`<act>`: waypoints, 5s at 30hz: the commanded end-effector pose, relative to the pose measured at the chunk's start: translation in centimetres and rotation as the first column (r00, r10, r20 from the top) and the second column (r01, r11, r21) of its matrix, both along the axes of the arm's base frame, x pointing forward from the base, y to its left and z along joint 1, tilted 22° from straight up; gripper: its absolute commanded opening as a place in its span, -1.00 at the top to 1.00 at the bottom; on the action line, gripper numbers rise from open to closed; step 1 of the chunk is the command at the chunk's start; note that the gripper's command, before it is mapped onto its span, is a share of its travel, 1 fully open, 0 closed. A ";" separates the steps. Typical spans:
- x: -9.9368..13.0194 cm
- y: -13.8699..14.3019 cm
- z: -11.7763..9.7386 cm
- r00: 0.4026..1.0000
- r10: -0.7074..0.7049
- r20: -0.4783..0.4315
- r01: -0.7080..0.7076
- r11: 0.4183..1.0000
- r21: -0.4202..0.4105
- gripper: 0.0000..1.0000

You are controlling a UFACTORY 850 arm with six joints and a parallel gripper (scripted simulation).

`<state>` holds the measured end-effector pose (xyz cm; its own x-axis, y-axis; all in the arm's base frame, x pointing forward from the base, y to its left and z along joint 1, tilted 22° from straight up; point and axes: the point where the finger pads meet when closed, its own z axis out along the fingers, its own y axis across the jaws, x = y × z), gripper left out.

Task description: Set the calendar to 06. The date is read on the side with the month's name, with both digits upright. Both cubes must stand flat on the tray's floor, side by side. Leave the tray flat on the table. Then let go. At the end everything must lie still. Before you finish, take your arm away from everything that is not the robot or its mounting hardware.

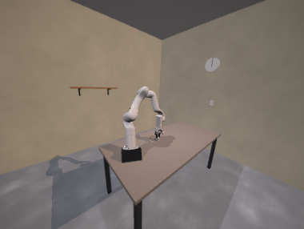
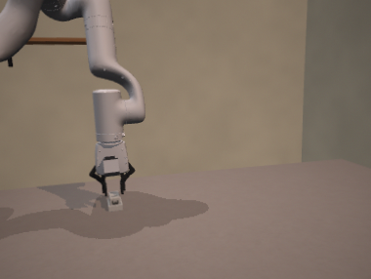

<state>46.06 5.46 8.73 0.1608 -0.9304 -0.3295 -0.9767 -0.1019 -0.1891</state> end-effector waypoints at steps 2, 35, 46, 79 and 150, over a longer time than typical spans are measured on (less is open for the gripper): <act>0.1 0.0 0.1 1.000 0.000 0.001 0.000 1.000 0.000 0.01; 0.1 0.0 0.1 1.000 0.000 0.001 0.000 1.000 0.000 0.01; 0.1 0.0 0.1 1.000 0.000 0.001 0.000 1.000 0.000 0.01; 0.2 0.1 -0.2 1.000 0.000 0.001 0.000 1.000 0.000 0.01; 0.6 1.0 -2.5 1.000 0.000 0.001 0.000 1.000 0.000 0.43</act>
<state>46.54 6.44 6.14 0.1609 -0.9304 -0.3294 -0.9767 -0.1019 -0.1891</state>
